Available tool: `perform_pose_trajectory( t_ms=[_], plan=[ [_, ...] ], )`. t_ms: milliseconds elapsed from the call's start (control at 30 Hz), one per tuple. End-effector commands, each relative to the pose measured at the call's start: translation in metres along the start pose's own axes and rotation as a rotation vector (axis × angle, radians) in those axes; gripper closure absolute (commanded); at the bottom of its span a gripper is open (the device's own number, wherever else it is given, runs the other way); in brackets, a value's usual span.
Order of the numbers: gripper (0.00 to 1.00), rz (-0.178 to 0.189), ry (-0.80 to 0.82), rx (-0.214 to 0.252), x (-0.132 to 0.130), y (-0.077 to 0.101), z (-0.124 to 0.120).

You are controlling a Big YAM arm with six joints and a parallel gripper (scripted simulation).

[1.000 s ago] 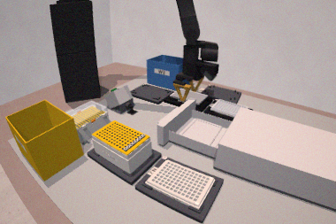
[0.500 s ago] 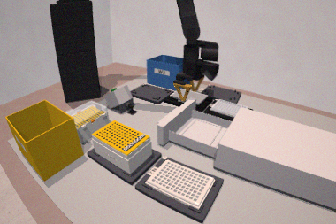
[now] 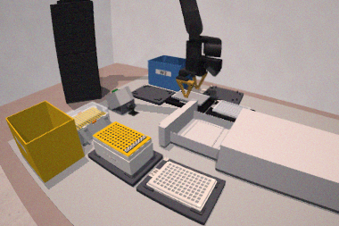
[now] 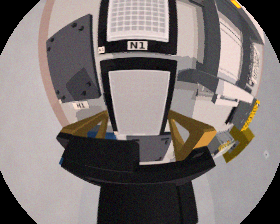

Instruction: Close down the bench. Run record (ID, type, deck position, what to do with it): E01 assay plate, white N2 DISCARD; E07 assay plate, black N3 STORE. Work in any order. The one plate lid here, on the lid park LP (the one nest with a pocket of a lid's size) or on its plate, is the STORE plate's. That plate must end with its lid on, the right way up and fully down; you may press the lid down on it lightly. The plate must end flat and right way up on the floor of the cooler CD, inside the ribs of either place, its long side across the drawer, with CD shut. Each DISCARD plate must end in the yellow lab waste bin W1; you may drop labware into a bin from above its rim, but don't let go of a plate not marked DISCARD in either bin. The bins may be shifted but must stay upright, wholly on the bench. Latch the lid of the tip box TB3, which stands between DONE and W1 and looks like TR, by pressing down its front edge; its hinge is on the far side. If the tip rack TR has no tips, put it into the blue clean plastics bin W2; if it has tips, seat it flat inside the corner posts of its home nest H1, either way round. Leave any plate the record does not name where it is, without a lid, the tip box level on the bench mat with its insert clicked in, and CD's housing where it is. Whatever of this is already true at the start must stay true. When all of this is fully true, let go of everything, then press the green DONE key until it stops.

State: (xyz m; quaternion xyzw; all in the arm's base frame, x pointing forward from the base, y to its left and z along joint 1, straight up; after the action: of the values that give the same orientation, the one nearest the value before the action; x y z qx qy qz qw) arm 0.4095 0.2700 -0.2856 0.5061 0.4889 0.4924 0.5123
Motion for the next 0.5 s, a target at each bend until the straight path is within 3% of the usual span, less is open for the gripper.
perform_pose_trajectory(
  t_ms=[0,233,433,467],
  plan=[
    [0.0,0.016,0.016,-0.022,0.008,0.021,0.008],
    [0.0,0.014,0.016,-0.02,0.008,0.03,0.008],
    [0.0,0.004,0.017,-0.004,0.003,0.025,0.001],
    [0.0,0.015,0.017,-0.02,0.008,0.037,0.007]
  ],
)
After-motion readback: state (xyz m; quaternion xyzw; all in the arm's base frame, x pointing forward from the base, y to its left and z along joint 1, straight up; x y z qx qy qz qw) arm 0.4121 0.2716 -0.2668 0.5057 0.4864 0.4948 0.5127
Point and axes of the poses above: the point where the finger pads meet when closed, its own y axis back along the fingers, its own x axis across the jaws, z = x × y, the point moved 7 cm from there along y, back along the fingers, and after that the axes turned 12 degrees about -y, right-handed, at the moved point
